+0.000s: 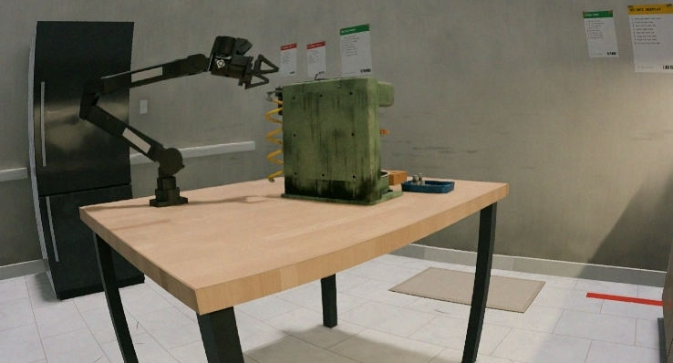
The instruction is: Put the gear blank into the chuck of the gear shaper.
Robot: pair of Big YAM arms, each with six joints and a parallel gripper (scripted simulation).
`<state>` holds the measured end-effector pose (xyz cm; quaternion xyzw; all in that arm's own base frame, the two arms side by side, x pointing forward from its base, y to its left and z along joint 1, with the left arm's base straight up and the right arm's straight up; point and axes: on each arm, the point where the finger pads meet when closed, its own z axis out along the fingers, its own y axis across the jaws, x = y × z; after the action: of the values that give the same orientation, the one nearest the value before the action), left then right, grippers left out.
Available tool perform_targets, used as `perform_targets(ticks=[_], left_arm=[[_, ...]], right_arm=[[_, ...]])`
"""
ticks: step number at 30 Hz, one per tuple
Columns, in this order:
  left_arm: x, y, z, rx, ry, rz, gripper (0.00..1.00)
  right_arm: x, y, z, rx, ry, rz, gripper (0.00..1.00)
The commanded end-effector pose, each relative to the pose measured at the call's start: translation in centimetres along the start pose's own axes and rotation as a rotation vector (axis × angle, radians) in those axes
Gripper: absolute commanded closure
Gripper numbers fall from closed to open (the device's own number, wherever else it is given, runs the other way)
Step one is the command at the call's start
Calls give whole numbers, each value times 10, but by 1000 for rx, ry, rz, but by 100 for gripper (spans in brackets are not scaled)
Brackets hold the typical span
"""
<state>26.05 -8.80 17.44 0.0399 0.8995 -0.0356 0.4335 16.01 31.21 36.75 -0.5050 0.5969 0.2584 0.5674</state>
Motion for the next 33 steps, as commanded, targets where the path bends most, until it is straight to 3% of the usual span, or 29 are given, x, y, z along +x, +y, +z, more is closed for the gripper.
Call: perform_targets(ticks=[1, 13, 16, 19, 22, 24, 27, 30, 33], left_arm=[[-31, -3, -12, 12, -60, -16, 35], [-46, -4, -47, 38, -96, -39, 34], [-45, -4, -58, 40, -97, -42, 0], [-44, -3, -79, 43, -96, -45, 0], [-35, -3, -87, 35, -75, -39, 34], [-35, -3, -87, 35, -75, -39, 34], [-14, -3, -75, 10, -20, -12, 68], [-15, -4, -73, 12, -24, -13, 100], [-16, 0, -73, 1, -28, -25, 100]], right_arm=[[-28, -15, -4, 31, -43, 19, 0], [-28, -15, -4, 31, -43, 19, 0], [-28, -15, -4, 31, -43, 19, 0], [-28, -15, -4, 31, -43, 19, 0], [-28, -15, -4, 31, -43, 19, 0], [-28, -15, -4, 31, -43, 19, 0], [-28, -15, -4, 31, -43, 19, 0], [-28, -15, -4, 31, -43, 19, 0], [-28, -15, -4, 31, -43, 19, 0]])
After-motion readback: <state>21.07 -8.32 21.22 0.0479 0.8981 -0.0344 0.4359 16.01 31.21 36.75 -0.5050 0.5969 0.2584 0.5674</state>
